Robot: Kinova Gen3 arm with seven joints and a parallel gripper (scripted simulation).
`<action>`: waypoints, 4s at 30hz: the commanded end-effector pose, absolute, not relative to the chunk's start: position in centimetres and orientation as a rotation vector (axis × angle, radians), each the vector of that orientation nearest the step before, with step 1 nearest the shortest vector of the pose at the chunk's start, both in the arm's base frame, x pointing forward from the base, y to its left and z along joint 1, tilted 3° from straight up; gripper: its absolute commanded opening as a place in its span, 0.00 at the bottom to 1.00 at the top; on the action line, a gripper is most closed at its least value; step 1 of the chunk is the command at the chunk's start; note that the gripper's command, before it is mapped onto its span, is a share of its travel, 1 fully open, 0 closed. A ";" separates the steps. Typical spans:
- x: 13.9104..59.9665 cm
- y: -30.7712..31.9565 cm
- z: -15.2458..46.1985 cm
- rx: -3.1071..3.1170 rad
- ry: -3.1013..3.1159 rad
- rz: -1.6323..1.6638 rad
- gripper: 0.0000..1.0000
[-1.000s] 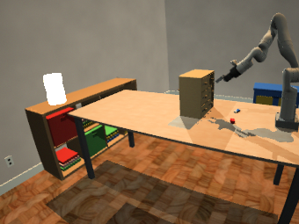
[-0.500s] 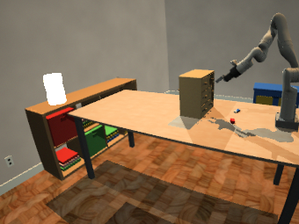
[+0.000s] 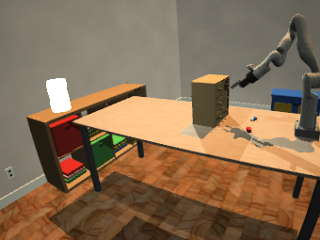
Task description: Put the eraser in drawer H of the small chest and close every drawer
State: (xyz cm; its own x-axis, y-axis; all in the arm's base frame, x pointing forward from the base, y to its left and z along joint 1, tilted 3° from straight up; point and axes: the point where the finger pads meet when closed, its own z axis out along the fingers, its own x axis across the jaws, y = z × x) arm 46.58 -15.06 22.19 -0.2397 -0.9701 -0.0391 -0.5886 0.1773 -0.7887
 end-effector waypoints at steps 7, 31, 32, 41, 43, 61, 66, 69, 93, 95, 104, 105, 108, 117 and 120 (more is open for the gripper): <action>46.6 -15.1 22.3 -1.463 1.905 -0.898 1.00; 46.6 -15.1 22.3 -1.467 1.910 -0.893 1.00; 46.5 -15.1 22.3 -1.468 1.911 -0.892 1.00; 46.4 -15.1 22.5 -1.479 1.925 -0.876 1.00; 46.3 -15.0 22.6 -1.483 1.930 -0.870 1.00; 45.7 -14.9 23.5 -1.527 1.984 -0.804 1.00; 45.5 -14.9 23.7 -1.538 1.997 -0.786 1.00; 45.3 -14.8 23.9 -1.550 2.011 -0.767 1.00; 43.5 -14.5 26.4 -1.667 2.154 -0.563 1.00; 43.3 -14.4 26.7 -1.681 2.170 -0.537 1.00; 42.5 -14.3 27.8 -1.733 2.232 -0.433 1.00; 42.3 -14.3 28.0 -1.740 2.242 -0.416 1.00; 41.9 -14.2 28.5 -1.763 2.269 -0.366 1.00; 41.1 -14.0 29.6 -1.810 2.324 -0.258 1.00; 40.8 -13.9 30.0 -1.827 2.344 -0.217 1.00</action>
State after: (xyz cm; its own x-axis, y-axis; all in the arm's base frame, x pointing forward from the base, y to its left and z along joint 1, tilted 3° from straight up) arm 40.24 -14.52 29.48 -0.2518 -0.9672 -0.0344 -0.9426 0.2532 -0.2176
